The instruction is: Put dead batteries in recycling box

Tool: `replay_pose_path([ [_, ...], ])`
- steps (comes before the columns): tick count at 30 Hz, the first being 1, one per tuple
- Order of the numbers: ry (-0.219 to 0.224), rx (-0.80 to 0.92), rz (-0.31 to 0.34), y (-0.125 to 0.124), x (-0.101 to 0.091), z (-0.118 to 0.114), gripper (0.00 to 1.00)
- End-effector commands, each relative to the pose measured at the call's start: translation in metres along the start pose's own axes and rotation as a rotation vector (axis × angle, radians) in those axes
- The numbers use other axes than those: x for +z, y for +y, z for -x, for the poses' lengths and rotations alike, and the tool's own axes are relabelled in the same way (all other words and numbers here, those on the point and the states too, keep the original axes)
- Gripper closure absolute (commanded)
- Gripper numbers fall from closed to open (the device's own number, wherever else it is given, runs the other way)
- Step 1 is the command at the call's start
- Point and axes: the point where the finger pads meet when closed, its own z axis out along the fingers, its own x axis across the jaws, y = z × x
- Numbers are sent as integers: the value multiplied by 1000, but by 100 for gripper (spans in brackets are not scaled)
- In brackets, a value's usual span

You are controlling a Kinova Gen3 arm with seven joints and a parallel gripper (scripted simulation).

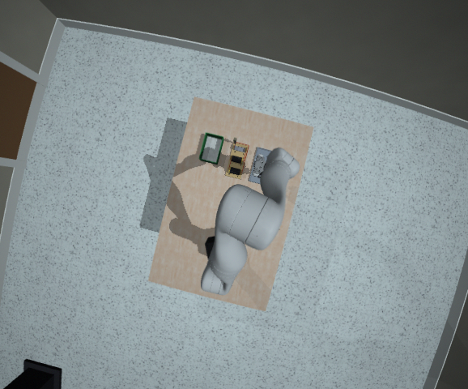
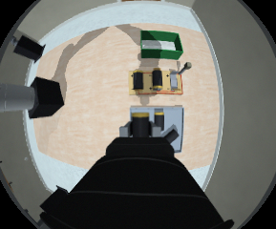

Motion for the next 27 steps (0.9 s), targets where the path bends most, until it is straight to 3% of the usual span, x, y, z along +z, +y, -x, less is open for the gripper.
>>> replay_pose_path([
  [1, 12, -12, 1, 1, -2, -4, 43],
  [9, 9, -12, 1, 0, 3, -2, 43],
  [15, 2, -12, -1, 0, 38, 1, 43],
  [17, 2, -12, -1, 0, 38, 1, 43],
  [23, 8, -12, 0, 0, 77, -3, 43],
  [27, 9, -12, 0, 0, 86, -4, 43],
])
